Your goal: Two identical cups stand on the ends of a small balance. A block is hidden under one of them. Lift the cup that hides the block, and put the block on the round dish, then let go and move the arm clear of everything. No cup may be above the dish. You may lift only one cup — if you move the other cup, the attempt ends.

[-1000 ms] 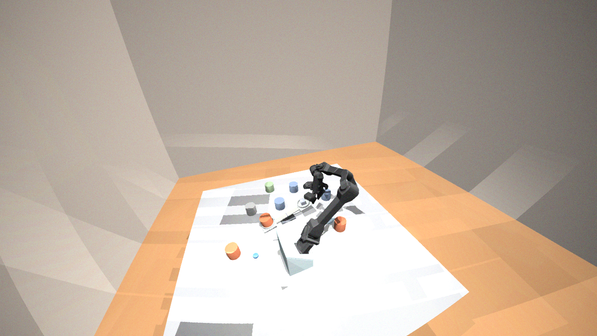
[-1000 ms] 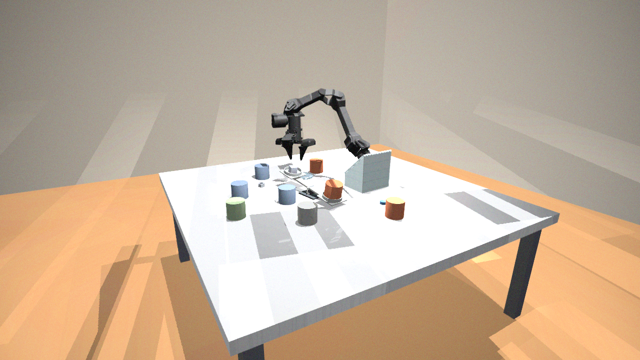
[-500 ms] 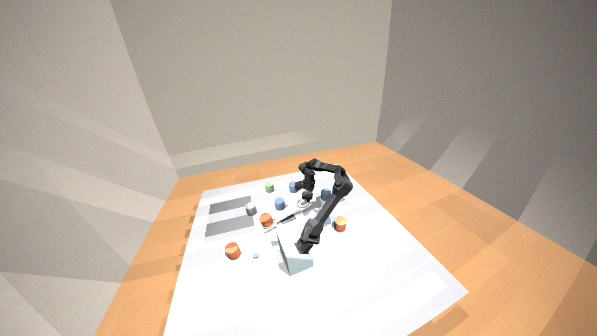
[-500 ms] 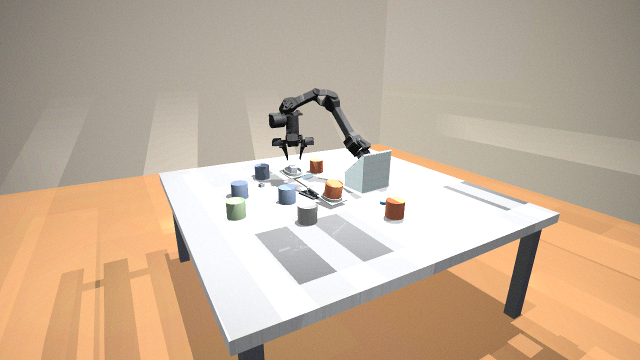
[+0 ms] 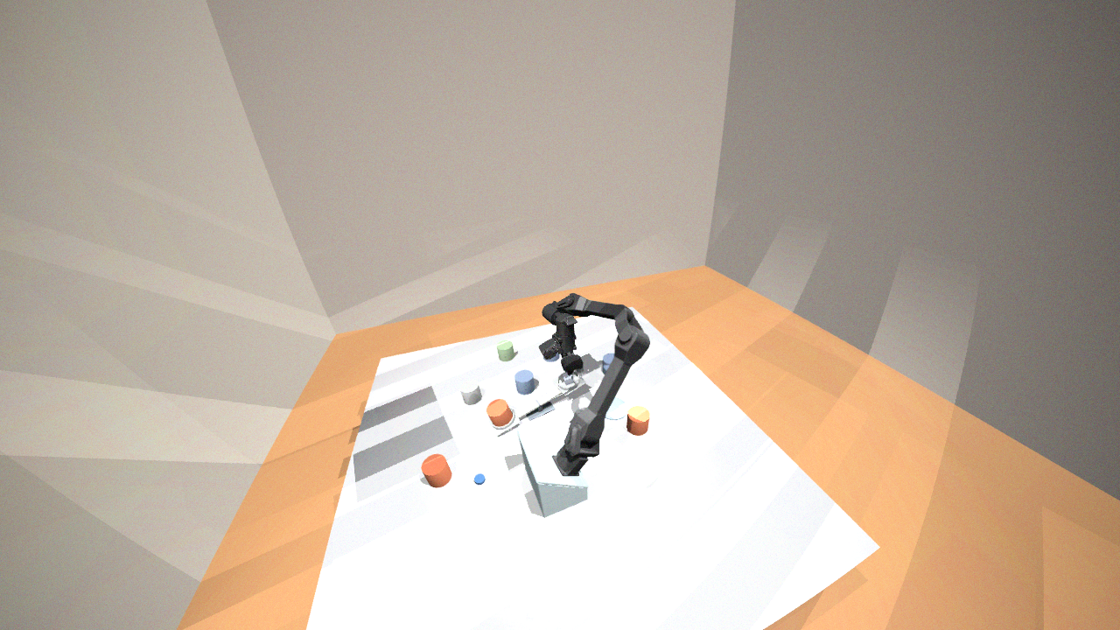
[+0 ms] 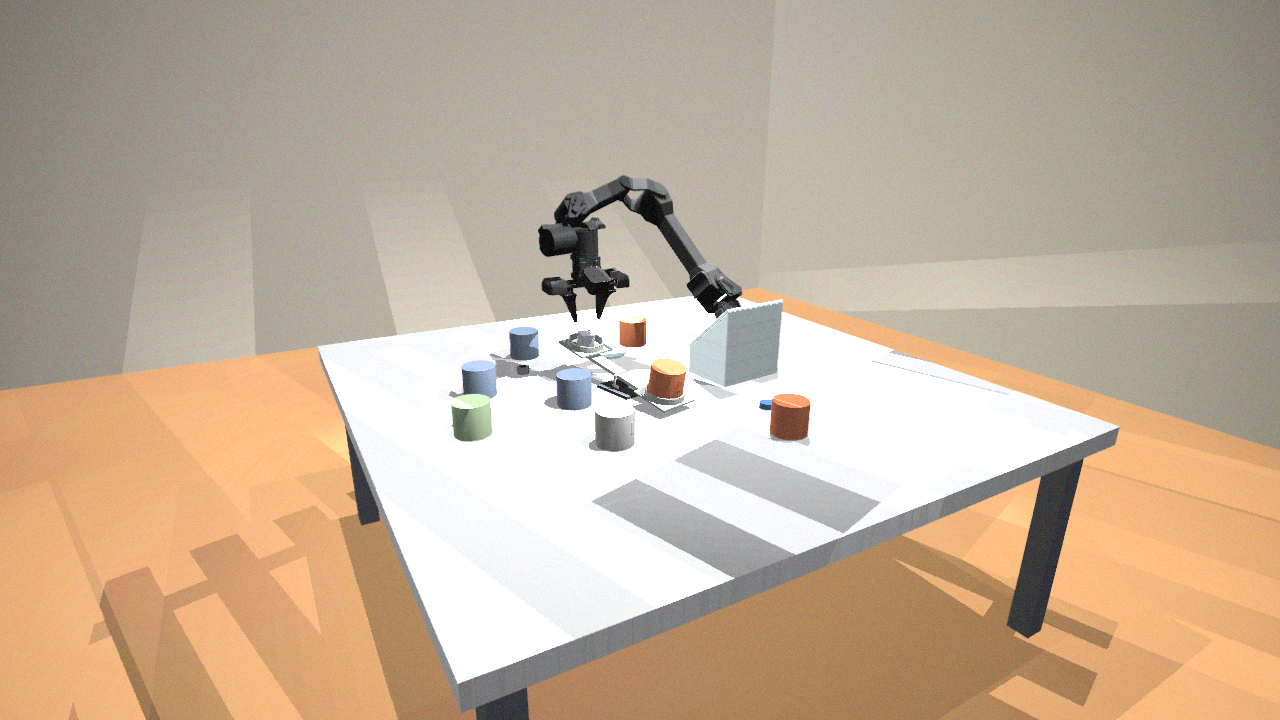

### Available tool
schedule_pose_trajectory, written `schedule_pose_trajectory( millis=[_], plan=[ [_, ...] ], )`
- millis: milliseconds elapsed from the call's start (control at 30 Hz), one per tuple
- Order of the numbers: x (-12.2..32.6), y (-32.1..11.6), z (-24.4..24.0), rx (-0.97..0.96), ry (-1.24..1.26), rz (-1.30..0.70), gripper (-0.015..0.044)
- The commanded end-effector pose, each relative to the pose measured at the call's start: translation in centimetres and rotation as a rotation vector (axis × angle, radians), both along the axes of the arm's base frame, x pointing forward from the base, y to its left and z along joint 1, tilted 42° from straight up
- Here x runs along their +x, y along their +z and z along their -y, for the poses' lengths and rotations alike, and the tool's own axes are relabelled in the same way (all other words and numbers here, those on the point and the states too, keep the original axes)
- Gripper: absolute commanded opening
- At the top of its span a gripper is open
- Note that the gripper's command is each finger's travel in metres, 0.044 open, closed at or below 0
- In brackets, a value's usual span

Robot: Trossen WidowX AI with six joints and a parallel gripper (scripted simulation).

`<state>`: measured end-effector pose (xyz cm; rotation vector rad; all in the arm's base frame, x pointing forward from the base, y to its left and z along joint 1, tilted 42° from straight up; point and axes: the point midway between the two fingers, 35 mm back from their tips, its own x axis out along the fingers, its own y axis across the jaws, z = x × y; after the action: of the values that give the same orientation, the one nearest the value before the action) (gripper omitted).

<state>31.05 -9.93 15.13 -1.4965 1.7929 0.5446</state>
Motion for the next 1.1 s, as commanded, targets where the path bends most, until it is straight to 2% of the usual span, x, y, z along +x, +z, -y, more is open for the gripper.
schedule_pose_trajectory(
  millis=[0,1033,1067],
  plan=[
    [0.3,0.1,0.0,-0.006,0.018,-0.006,0.0260],
    [0.0,-3.6,3.4,-0.008,0.018,-0.006,0.0260],
    [0.0,-3.6,3.4,-0.008,0.018,-0.006,0.0234]
  ],
)
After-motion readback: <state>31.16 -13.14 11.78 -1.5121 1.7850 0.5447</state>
